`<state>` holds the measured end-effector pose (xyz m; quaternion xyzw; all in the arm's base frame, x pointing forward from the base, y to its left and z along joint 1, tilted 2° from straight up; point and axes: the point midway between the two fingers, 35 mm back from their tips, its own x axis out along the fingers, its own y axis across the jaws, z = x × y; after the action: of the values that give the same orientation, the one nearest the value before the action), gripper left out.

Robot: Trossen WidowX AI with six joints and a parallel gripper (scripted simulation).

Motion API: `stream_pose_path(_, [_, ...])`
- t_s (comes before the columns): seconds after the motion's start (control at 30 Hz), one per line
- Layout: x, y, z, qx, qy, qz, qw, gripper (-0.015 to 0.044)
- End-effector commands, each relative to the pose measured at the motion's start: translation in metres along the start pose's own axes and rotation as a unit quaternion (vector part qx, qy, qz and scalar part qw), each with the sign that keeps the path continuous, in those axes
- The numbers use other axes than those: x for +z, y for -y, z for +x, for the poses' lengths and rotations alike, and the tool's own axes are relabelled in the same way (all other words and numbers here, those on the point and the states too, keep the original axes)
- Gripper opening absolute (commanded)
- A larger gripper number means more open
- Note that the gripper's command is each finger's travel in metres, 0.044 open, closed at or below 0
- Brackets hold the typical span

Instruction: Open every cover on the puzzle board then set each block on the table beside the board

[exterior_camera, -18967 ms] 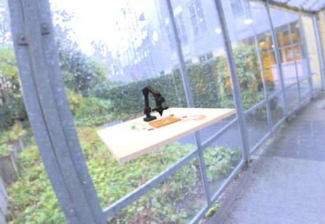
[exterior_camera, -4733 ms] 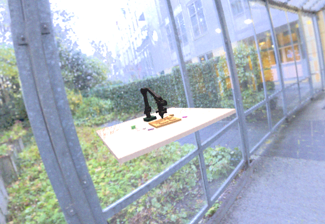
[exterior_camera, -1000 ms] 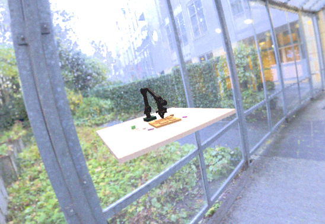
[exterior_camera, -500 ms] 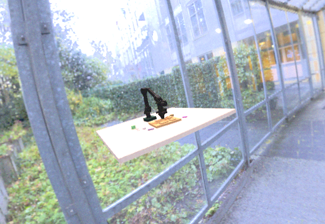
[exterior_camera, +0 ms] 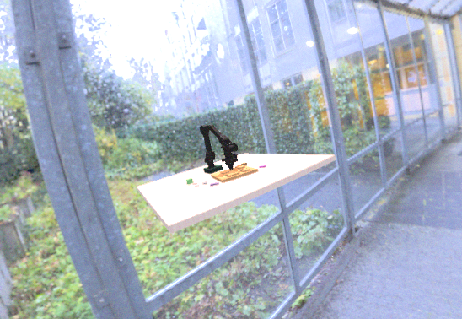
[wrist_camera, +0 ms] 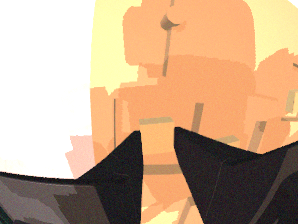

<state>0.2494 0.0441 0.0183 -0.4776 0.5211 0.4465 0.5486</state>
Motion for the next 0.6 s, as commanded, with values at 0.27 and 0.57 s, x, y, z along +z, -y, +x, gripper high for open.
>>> stream_pose_path(0.27, [0.0, 0.001, -0.011, 0.0, -0.001, 0.0, 1.0, 0.008])
stream_pose_path(0.57, [0.001, 0.001, -0.022, 0.001, -0.002, -0.001, 1.0, 0.008])
